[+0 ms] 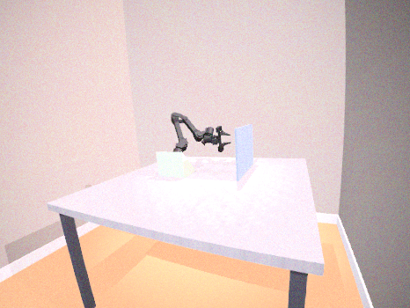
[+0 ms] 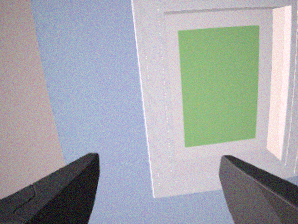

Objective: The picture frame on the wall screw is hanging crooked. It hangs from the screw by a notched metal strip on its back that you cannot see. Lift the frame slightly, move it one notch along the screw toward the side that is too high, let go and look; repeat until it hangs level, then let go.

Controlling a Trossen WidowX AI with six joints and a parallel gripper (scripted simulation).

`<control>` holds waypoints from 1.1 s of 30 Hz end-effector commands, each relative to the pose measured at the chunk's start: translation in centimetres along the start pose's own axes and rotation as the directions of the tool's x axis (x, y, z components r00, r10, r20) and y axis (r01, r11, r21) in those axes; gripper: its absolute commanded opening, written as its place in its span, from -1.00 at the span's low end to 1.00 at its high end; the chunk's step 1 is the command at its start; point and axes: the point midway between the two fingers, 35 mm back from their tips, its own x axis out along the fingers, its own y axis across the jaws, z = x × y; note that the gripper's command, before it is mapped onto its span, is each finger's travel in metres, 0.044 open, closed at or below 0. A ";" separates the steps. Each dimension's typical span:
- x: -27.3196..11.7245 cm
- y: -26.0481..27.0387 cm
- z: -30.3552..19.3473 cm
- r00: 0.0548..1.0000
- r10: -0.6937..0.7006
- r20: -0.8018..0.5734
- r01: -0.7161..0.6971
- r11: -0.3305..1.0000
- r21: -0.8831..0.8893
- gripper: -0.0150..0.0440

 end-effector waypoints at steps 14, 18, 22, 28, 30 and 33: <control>-7.8 2.7 -1.1 1.000 -0.002 0.009 0.002 1.000 0.023 0.39; -10.2 3.8 -0.3 1.000 -0.002 0.012 0.002 1.000 0.027 0.39; -10.5 4.0 -0.1 1.000 -0.003 0.012 0.002 1.000 0.028 0.39; -10.5 4.0 -0.1 1.000 -0.003 0.012 0.002 1.000 0.028 0.39; -10.5 4.0 -0.1 1.000 -0.003 0.012 0.002 1.000 0.028 0.39; -10.5 4.0 -0.1 1.000 -0.003 0.012 0.002 1.000 0.028 0.39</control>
